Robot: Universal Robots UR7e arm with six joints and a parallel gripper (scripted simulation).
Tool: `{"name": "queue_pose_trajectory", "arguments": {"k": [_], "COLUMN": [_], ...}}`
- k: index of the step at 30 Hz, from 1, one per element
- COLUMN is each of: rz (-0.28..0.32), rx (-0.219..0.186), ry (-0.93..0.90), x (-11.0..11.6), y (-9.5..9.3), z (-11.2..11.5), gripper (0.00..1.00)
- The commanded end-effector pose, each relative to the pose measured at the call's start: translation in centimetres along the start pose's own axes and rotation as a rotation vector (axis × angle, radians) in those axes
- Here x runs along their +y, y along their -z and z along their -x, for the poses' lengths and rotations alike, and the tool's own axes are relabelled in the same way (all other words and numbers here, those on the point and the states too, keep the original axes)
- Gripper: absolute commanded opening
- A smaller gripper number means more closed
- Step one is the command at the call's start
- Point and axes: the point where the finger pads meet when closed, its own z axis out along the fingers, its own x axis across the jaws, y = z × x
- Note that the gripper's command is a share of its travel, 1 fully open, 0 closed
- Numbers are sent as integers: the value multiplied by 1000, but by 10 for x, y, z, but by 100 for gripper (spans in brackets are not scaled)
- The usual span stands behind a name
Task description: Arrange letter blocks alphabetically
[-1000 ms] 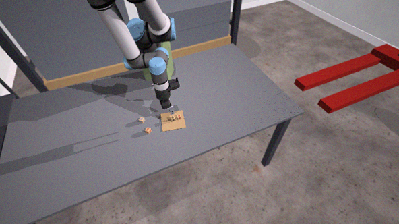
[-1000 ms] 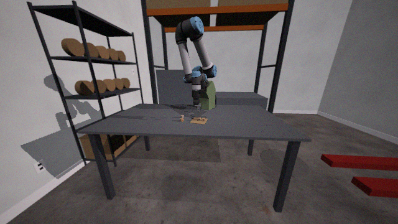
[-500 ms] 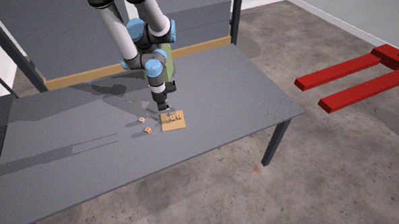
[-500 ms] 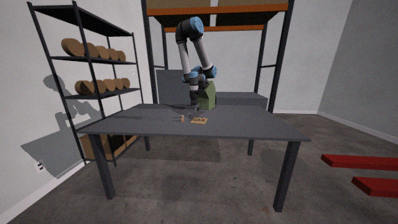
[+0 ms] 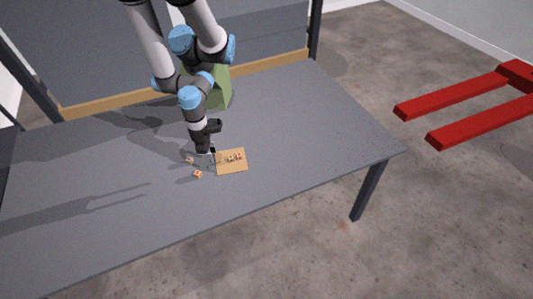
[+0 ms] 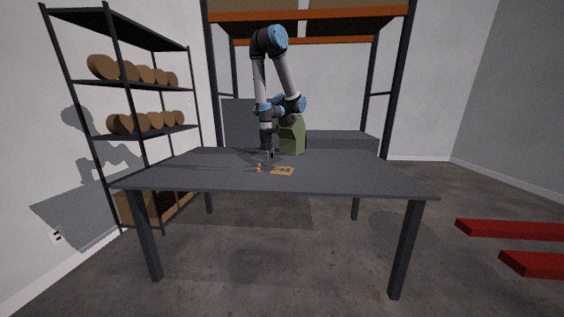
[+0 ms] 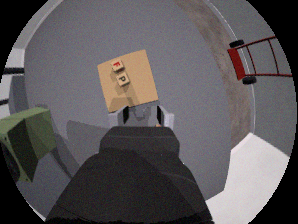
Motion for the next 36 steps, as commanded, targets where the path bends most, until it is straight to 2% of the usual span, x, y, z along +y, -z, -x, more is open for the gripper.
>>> {"name": "queue_pose_trajectory", "arguments": {"k": [1, 9, 11, 16, 36], "rz": [-3, -3, -3, -3, -4], "rx": [3, 9, 9, 14, 10], "ry": [-139, -308, -308, -395, -402], "x": [22, 53, 53, 70, 71], "y": [0, 0, 0, 2, 1], "z": [-16, -32, -32, -40, -38], "gripper": [100, 100, 100, 100, 100]}}
